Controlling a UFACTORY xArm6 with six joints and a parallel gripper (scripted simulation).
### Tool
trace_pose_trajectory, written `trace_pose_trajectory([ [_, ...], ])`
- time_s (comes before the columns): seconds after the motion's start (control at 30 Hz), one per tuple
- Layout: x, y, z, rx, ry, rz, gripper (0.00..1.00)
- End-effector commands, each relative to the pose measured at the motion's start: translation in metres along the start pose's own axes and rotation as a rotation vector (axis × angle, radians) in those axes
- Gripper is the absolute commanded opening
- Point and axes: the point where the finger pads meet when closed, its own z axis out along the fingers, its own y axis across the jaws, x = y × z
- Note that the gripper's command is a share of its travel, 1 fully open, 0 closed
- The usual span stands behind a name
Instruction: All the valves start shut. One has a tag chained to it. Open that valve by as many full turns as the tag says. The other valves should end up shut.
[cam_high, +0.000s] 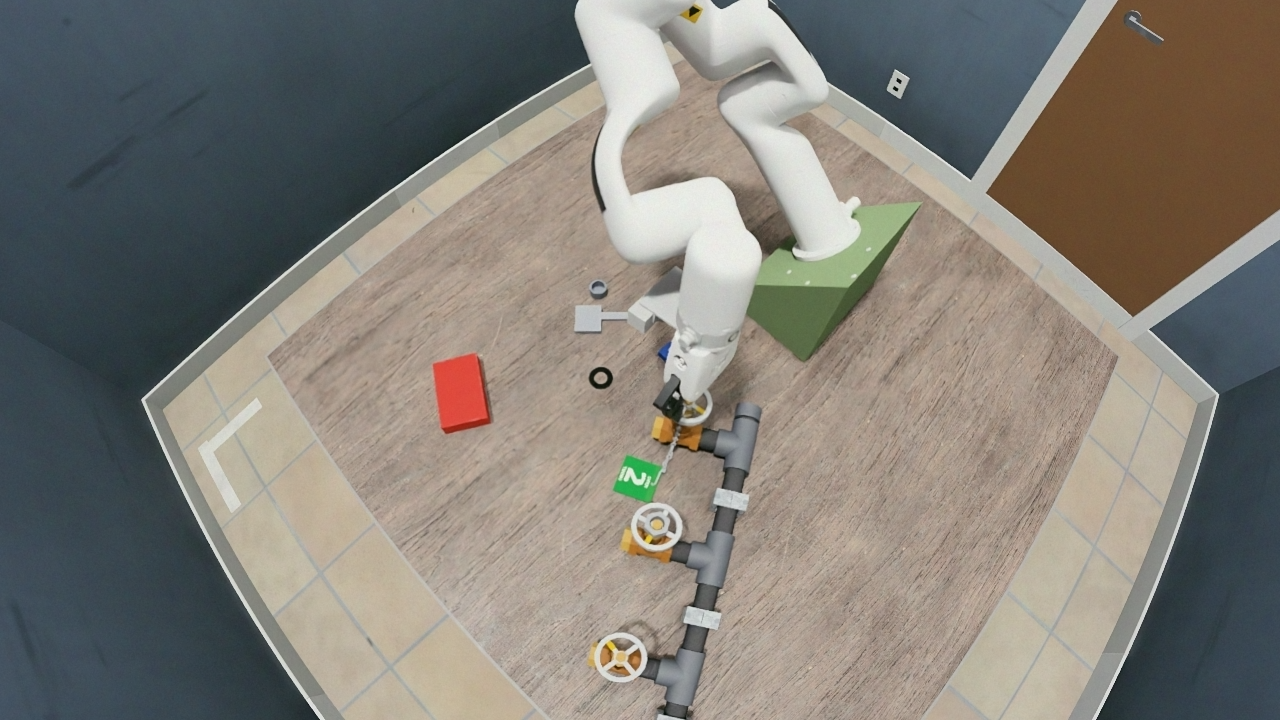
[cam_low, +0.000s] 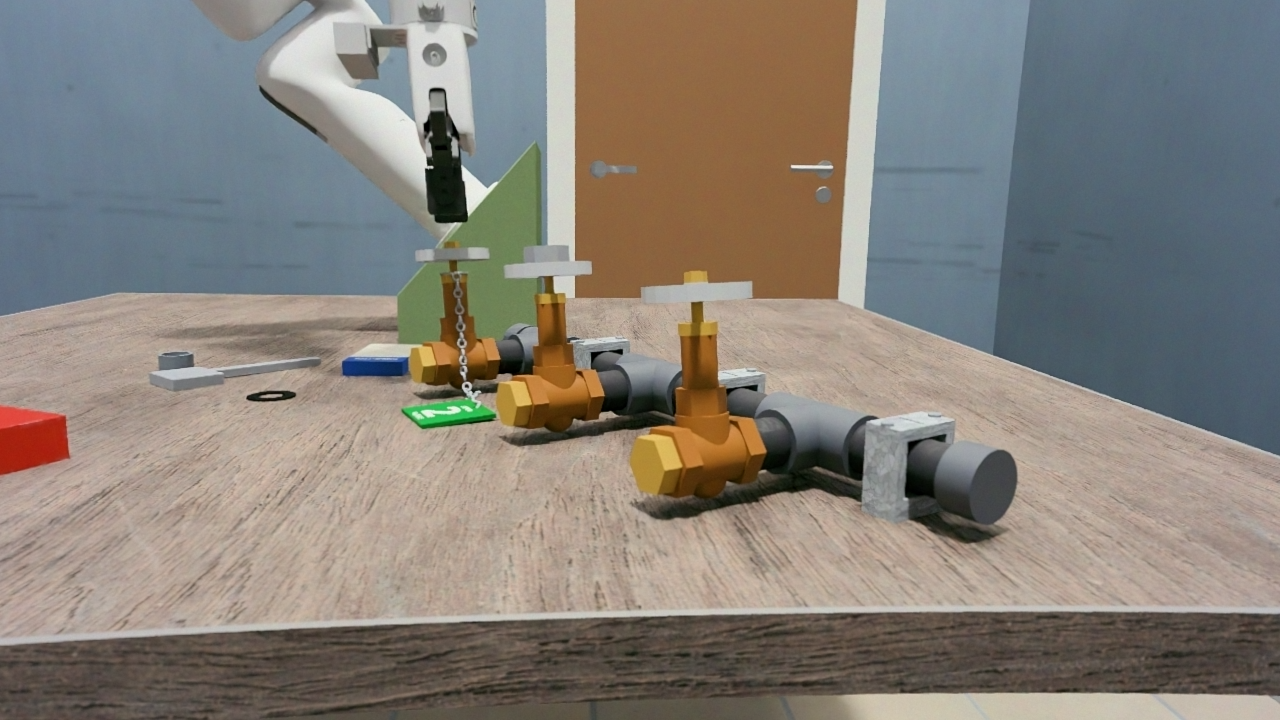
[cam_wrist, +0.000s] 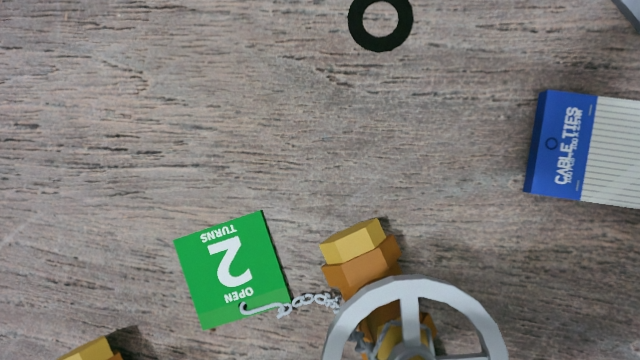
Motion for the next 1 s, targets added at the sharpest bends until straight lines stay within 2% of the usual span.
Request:
trace_pose_trajectory([
  [0.0,0.0,-0.001,0.009,0.002,-0.001,0.001,1.0],
  [0.33,0.0,0.0,0.031,0.002,-0.001,0.001,1.0],
  [0.87,0.0,0.0,0.041,0.002,-0.001,0.001,1.0],
  [0.9,0.0,0.0,0.041,0.002,-0.001,0.001,0.0],
  [0.97,0.0,0.0,0.041,0.002,-0.001,0.001,0.0],
])
